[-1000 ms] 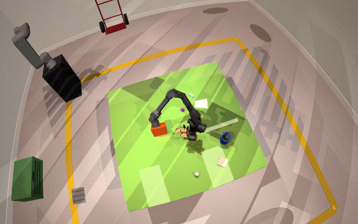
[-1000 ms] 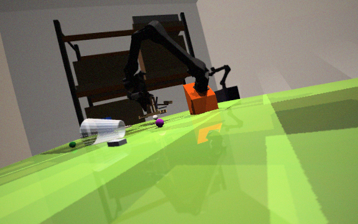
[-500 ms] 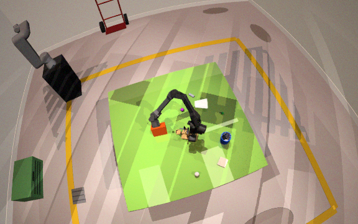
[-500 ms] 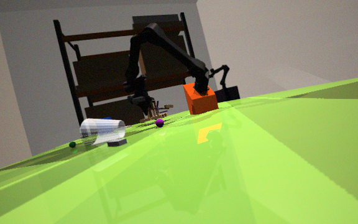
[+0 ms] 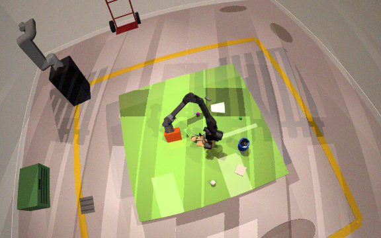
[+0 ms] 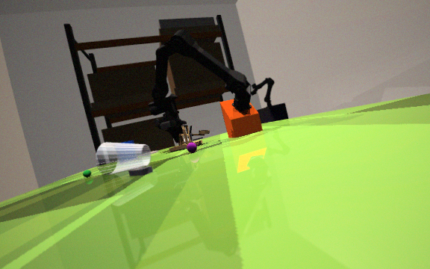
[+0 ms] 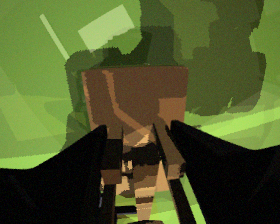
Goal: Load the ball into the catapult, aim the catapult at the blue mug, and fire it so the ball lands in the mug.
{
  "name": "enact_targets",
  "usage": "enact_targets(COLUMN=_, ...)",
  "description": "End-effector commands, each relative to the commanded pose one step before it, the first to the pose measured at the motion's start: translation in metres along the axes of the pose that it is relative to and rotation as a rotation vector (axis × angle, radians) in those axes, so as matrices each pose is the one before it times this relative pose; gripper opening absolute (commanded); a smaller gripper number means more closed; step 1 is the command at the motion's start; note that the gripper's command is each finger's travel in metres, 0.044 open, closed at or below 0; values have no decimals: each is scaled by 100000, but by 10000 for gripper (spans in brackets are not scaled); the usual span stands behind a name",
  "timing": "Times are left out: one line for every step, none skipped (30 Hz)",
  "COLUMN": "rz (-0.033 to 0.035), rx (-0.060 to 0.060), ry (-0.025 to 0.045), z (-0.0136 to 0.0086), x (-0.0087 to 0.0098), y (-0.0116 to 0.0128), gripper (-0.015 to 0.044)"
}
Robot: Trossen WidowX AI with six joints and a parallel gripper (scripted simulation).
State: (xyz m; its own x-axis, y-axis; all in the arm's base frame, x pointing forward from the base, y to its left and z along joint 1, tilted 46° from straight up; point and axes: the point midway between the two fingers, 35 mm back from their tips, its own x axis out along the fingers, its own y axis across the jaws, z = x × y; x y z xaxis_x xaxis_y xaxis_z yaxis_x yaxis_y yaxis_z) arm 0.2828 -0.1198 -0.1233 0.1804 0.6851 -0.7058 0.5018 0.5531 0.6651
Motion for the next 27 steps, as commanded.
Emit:
enact_targets(rz=-12, rx=-71, ry=-104, z=34, x=-85, y=-14, gripper=0)
enact_targets(rz=0, rx=0, ry=0, z=0, x=0, y=0, gripper=0)
enact_targets(rz=0, rx=0, ry=0, z=0, x=0, y=0, gripper=0)
enact_targets(rz=0, rx=0, ry=0, z=0, x=0, y=0, gripper=26)
enact_targets(rz=0, rx=0, ry=0, z=0, x=0, y=0, gripper=53)
enact_targets(rz=0, rx=0, ry=0, z=0, x=0, y=0, gripper=79)
enact_targets(rz=0, rx=0, ry=0, z=0, x=0, y=0, gripper=105)
enact_targets(rz=0, rx=0, ry=0, z=0, x=0, y=0, gripper=131)
enact_targets(rz=0, rx=0, ry=0, z=0, x=0, y=0, gripper=157)
enact_targets(rz=0, rx=0, ry=0, z=0, x=0, y=0, gripper=184)
enact_targets(rz=0, rx=0, ry=0, z=0, x=0, y=0, gripper=210)
enact_targets(rz=0, rx=0, ry=0, z=0, x=0, y=0, gripper=236)
enact_targets(rz=0, rx=0, ry=0, z=0, x=0, y=0, gripper=262)
enact_targets(rz=0, rx=0, ry=0, z=0, x=0, y=0, gripper=289)
enact_targets(rz=0, rx=0, ry=0, z=0, x=0, y=0, gripper=315)
enact_targets(rz=0, rx=0, ry=0, z=0, x=0, y=0, gripper=341)
enact_targets(rz=0, rx=0, ry=0, z=0, x=0, y=0, gripper=367)
enact_targets(rz=-42, rx=13, ry=-26, z=45, x=-253, y=-11, gripper=394)
enact_targets(rz=-116, rx=38, ry=-70, z=122, x=-767, y=-31, gripper=420)
enact_targets(rz=-162, rx=58, ry=-88, z=156, x=-1298, y=-47, gripper=440)
enact_targets(rz=-151, rx=65, ry=-64, z=112, x=-1717, y=-51, gripper=440)
enact_targets(rz=-81, rx=53, ry=-11, z=7, x=-1769, y=-36, gripper=440)
enact_targets(rz=-5, rx=36, ry=39, z=-100, x=-1772, y=-17, gripper=440)
enact_targets(rz=48, rx=16, ry=60, z=-150, x=-1378, y=2, gripper=440)
enact_targets(rz=51, rx=4, ry=48, z=-121, x=-830, y=9, gripper=440)
enact_targets(rz=21, rx=0, ry=18, z=-46, x=-277, y=4, gripper=440)
enact_targets(rz=0, rx=0, ry=0, z=0, x=0, y=0, gripper=440)
